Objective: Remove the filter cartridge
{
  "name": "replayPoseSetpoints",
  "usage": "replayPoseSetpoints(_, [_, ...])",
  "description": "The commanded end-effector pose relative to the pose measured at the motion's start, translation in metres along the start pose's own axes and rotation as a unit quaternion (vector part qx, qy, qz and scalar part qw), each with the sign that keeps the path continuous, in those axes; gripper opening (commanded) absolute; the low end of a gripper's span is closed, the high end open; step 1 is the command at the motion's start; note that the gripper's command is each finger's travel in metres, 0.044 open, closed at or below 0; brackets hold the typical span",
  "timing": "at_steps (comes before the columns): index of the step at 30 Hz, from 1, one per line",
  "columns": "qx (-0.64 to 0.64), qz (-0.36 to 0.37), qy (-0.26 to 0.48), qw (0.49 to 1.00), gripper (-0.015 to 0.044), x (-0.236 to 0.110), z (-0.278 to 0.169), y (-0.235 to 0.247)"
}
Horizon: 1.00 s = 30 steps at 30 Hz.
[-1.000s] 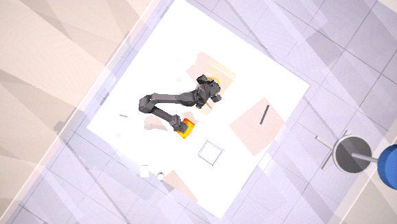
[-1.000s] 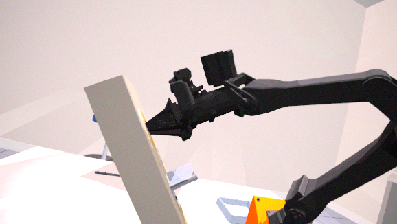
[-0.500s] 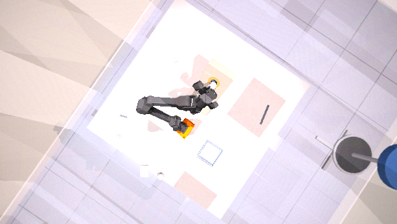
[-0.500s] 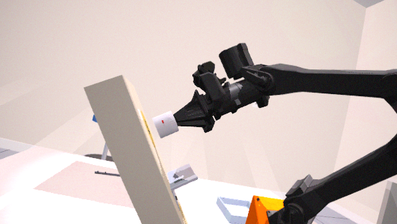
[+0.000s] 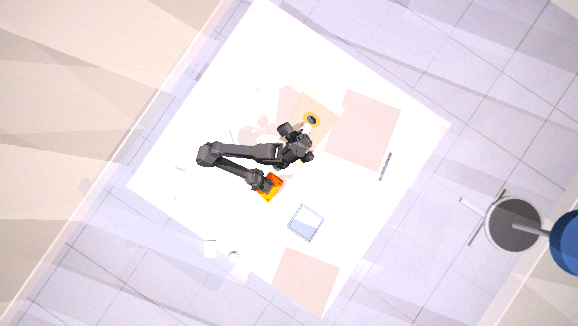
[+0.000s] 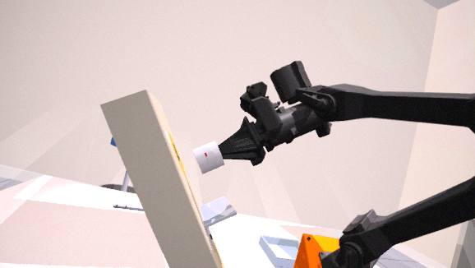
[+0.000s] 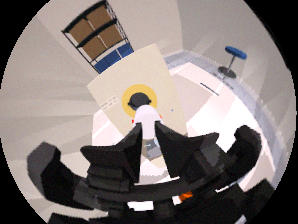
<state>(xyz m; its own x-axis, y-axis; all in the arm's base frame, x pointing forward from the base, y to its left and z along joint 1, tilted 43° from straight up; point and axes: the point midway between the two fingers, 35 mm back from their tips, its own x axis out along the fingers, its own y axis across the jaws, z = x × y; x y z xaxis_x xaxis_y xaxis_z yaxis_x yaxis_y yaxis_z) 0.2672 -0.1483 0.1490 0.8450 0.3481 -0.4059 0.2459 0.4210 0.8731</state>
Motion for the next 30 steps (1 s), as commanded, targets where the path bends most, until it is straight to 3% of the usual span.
replayPoseSetpoints(1, [-0.005, 0.003, -0.002, 1.0, 0.0, 0.001, -0.012, -0.004])
replayPoseSetpoints(15, [-0.005, 0.003, -0.001, 1.0, 0.0, 0.007, -0.051, -0.022])
replayPoseSetpoints(19, [0.0, 0.0, 0.001, 1.0, 0.01, 0.006, -0.045, -0.021])
replayPoseSetpoints(30, [-0.001, 0.001, 0.0, 1.0, 0.01, 0.006, -0.046, -0.021])
